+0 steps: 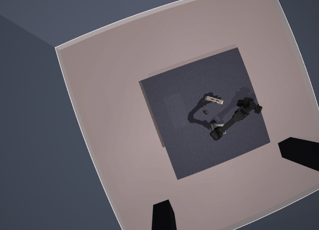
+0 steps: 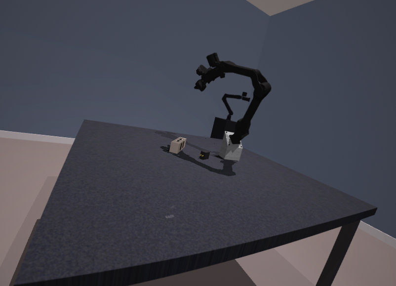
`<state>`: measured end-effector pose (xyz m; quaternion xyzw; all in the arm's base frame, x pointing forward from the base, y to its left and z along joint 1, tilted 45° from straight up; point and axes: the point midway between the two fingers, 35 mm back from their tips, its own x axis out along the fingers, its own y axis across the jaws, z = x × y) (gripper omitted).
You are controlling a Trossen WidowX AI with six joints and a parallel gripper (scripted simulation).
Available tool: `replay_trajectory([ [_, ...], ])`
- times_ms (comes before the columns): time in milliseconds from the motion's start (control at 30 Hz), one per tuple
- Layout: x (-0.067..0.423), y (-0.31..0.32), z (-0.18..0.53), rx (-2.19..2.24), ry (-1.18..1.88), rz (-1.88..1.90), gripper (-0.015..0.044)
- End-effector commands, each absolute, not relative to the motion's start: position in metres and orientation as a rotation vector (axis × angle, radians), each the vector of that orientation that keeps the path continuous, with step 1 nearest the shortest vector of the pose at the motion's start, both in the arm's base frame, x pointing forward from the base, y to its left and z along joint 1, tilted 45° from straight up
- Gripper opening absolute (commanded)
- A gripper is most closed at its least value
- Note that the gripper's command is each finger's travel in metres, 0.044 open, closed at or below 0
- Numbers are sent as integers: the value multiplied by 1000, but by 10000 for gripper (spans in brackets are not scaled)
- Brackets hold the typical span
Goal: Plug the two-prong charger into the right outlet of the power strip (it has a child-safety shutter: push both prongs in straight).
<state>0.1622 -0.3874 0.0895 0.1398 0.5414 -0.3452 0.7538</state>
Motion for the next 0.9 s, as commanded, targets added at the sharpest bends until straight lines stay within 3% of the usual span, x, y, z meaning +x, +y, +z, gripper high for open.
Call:
replay_trajectory([
  [0,178,-366,82,298,1196,-654,440],
  [867,254,-197,47,230,1243,30,440],
])
